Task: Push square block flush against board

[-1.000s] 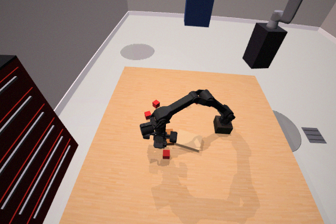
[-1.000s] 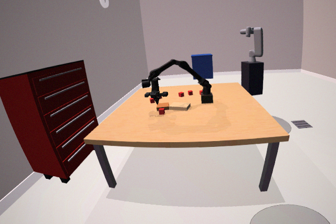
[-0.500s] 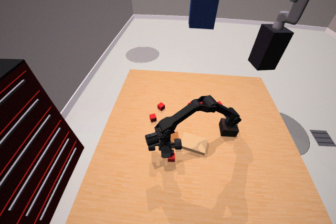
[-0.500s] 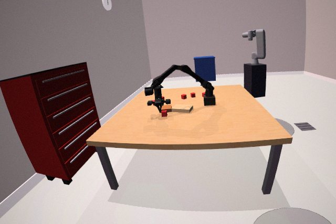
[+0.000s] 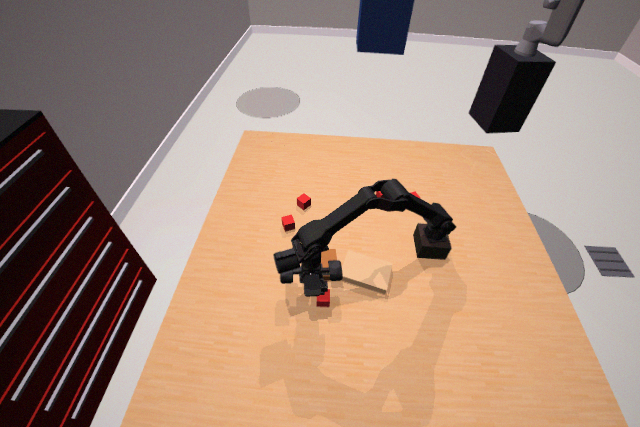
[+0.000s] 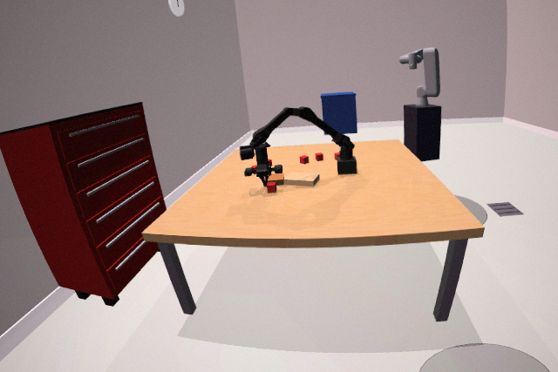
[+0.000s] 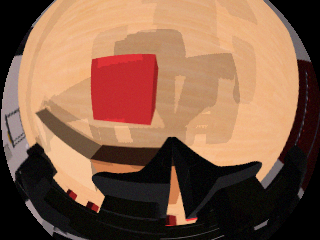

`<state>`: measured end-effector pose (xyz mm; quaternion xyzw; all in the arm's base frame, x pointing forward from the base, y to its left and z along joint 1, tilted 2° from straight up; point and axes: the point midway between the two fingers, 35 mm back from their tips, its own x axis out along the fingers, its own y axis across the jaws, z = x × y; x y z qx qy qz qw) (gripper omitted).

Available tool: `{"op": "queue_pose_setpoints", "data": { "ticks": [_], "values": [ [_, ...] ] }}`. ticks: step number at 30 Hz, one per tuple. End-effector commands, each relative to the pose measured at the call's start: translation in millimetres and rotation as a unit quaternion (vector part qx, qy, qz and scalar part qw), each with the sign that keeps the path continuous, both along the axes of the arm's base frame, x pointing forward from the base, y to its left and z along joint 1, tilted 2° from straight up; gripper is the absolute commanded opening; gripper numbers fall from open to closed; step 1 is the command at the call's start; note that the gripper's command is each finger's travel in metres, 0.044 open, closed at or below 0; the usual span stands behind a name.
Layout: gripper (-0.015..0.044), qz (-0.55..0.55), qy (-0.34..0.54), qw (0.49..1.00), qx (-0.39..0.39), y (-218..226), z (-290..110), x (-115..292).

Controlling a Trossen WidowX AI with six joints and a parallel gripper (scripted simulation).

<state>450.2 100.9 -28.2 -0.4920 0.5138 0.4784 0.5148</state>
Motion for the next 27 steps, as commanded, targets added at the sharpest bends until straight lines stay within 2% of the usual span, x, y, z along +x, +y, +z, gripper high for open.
{"op": "queue_pose_setpoints", "data": {
  "ticks": [1,27],
  "values": [
    [0.0000,0.001,0.001,1.000,0.000,-6,-1,-1],
    [0.0000,0.001,0.001,1.000,-0.002,-50,0,-2]
  ]
}}
